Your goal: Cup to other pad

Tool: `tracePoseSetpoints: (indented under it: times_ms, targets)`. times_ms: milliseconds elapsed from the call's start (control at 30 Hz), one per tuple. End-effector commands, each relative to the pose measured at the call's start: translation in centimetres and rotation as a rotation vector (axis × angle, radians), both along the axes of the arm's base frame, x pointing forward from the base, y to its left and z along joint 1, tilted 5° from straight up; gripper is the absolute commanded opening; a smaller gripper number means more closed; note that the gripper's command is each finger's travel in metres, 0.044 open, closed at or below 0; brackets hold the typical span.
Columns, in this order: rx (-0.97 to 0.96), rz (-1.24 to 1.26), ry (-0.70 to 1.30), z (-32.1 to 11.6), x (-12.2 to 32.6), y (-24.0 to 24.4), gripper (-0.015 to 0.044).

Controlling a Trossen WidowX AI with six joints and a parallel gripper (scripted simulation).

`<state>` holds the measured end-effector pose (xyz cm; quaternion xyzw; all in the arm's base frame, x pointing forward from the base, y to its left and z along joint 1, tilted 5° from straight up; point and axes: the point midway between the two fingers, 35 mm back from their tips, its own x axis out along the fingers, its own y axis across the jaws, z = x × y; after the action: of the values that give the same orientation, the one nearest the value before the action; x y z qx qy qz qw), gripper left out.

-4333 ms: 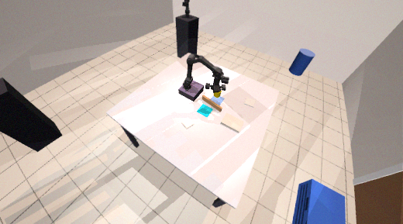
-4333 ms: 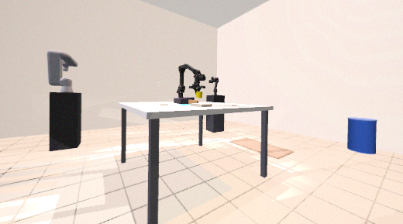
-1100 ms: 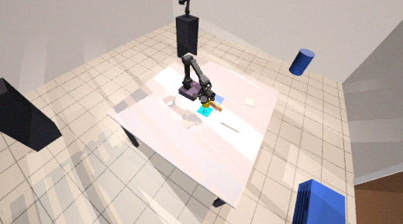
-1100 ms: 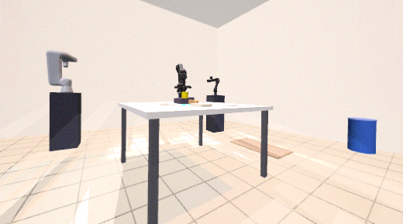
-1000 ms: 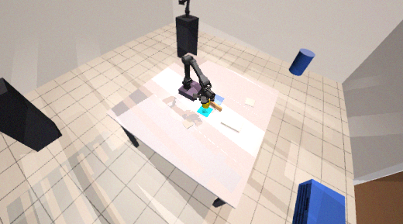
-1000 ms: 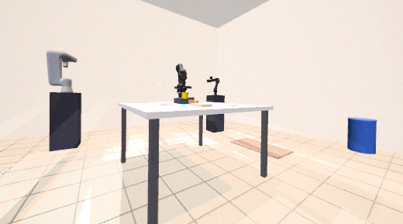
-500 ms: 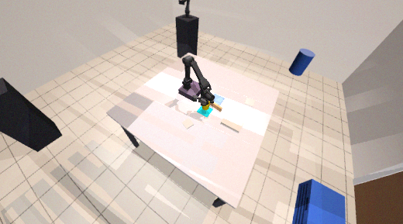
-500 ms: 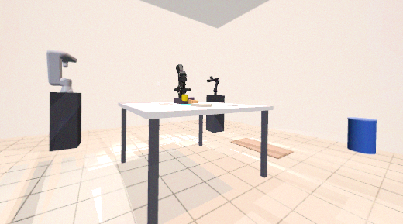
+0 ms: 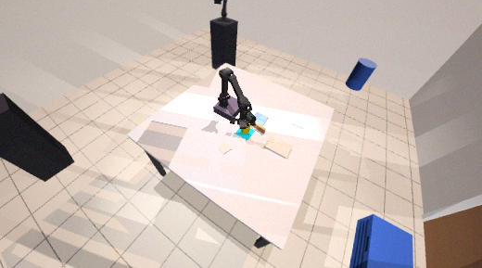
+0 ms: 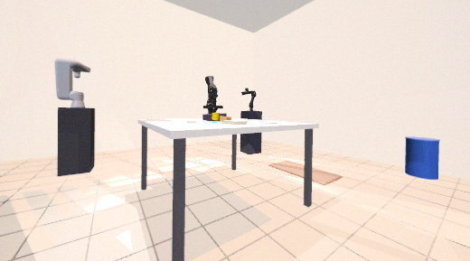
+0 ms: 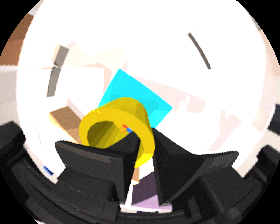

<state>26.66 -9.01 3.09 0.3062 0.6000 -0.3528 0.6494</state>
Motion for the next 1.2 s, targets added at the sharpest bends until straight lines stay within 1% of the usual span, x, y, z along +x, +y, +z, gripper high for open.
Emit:
tracePoseSetpoints:
  times_ms: [0,533,700,733,1167]
  targets:
    - [-0.001,0.003,0.001,-0.8,-0.1,-0.1,0.0000]
    - [0.000,0.000,0.002,-0.7,-0.1,-0.1,0.0000]
    - [0.000,0.000,0.002,-0.7,-0.1,-0.1,0.0131]
    - [0.000,0.000,0.002,-0.7,-0.1,-0.1,0.0147]
    - [0.000,0.000,0.002,0.0,0.0,0.0,0.0147]
